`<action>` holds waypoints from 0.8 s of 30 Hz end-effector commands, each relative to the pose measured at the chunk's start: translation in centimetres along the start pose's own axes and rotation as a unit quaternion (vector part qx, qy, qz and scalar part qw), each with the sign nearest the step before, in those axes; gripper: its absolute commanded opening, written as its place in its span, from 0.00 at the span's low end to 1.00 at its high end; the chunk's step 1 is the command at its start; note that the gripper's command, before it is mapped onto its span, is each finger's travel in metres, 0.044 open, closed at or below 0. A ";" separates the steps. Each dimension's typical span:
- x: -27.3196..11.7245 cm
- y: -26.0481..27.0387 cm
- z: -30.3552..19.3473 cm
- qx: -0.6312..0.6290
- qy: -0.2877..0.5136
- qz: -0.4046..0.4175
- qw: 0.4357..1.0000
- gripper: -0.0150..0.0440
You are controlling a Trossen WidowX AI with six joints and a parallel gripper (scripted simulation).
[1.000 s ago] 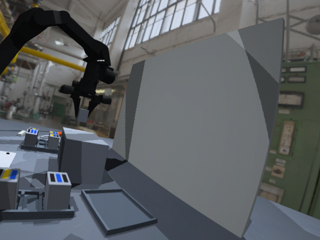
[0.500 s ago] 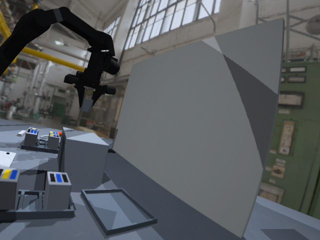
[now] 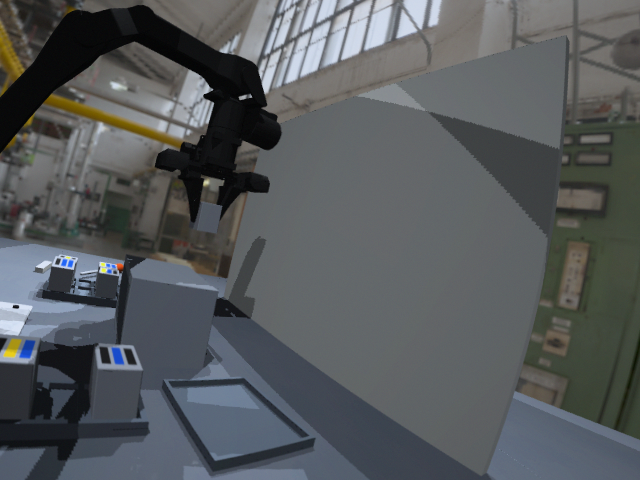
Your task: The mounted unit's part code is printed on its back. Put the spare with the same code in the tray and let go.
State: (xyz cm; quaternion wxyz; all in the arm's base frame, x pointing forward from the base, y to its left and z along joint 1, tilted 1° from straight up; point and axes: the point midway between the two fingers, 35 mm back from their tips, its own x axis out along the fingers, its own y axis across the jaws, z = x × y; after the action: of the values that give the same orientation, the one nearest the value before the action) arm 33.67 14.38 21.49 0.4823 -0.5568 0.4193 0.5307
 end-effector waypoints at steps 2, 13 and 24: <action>0.0 -0.8 -3.3 -0.002 0.001 -0.003 1.000 0.25; 0.0 -1.3 -10.4 -0.006 0.009 -0.002 1.000 0.25; -0.2 -0.4 -17.4 -0.010 0.016 0.001 1.000 0.25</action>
State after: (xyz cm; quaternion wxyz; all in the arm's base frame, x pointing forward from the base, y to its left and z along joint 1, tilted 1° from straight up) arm 37.25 -0.35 21.34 0.4732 -0.5693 0.4230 0.5225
